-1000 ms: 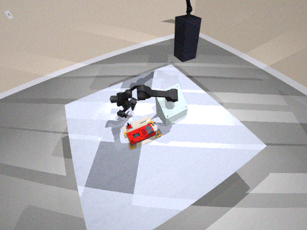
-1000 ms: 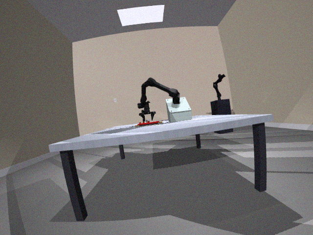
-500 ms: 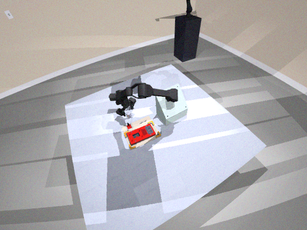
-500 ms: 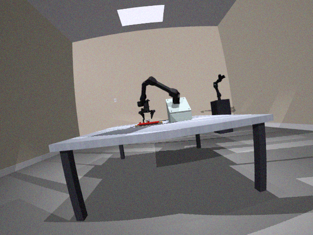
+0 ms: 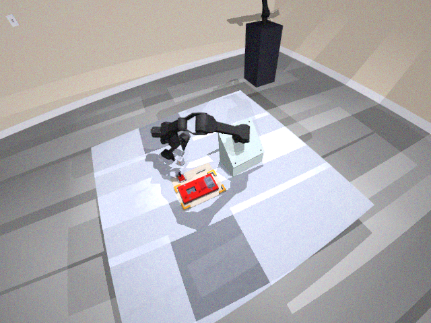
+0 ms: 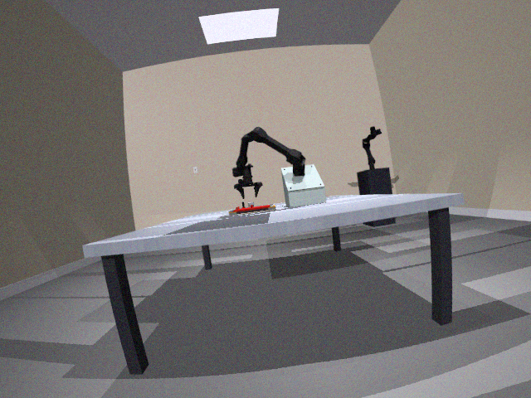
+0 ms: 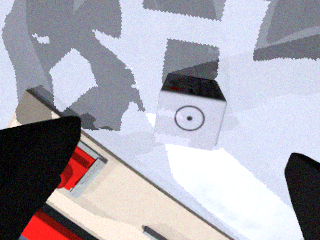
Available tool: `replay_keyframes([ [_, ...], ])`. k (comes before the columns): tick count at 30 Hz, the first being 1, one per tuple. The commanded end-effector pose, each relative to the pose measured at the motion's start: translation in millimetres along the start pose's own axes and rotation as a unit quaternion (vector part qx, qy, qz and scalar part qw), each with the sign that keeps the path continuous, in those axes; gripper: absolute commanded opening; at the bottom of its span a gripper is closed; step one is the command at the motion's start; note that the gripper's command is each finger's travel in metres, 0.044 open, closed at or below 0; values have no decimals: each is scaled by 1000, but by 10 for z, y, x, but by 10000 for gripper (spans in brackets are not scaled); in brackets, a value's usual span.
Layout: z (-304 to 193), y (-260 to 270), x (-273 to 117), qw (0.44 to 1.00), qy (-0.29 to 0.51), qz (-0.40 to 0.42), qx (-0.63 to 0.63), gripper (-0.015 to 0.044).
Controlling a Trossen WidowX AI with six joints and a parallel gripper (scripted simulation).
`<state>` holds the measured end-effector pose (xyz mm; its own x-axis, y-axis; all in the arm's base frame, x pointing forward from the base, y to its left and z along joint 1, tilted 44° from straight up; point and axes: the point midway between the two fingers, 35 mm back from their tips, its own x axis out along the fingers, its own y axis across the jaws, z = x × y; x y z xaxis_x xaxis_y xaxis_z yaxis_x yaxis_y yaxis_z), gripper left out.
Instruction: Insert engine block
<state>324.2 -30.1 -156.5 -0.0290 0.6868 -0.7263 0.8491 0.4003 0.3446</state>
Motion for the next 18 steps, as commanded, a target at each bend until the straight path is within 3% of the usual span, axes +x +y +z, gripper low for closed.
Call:
replay_keyframes([
  [1,-14,-9,130,1000,3,-4,0,440],
  [18,-11,-3,366,1000,3,-3,0,440],
])
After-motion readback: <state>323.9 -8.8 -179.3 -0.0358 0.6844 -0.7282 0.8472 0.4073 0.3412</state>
